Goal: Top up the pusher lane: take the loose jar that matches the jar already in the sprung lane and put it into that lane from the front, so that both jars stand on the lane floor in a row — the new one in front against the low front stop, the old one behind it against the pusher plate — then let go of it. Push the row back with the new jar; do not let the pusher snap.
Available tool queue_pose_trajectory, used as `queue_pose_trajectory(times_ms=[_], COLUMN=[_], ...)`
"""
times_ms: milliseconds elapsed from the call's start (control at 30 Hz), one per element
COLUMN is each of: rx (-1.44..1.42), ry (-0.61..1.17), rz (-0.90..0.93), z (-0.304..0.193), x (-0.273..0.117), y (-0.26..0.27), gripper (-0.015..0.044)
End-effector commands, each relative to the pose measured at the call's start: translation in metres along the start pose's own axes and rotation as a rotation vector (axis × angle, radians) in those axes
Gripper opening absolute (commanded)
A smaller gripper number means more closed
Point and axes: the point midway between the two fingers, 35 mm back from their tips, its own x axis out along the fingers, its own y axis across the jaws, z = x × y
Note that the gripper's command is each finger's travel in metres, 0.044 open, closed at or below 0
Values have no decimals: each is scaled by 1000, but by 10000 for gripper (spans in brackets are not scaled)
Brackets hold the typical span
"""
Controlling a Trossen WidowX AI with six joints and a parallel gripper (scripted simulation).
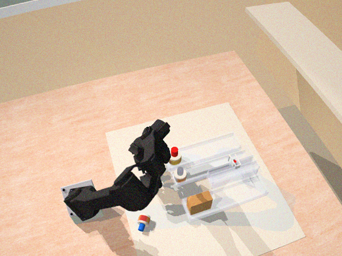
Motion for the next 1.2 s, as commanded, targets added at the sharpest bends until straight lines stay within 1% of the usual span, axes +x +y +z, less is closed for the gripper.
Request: queue_pose_trajectory(times_ms=[0, 33, 367, 467, 667, 1167], rx=[0, -1, -1, 0, -3, -19], ry=[-1, -1, 0, 1, 0, -2], rz=[3, 5, 6, 3, 6, 1], z=[2, 3, -1, -4, 3, 62], x=[-14, -20, -91, -101, -98, -52], y=[2, 3, 2, 1, -1, -29], gripper=[26, 0, 0, 0, 0, 0])
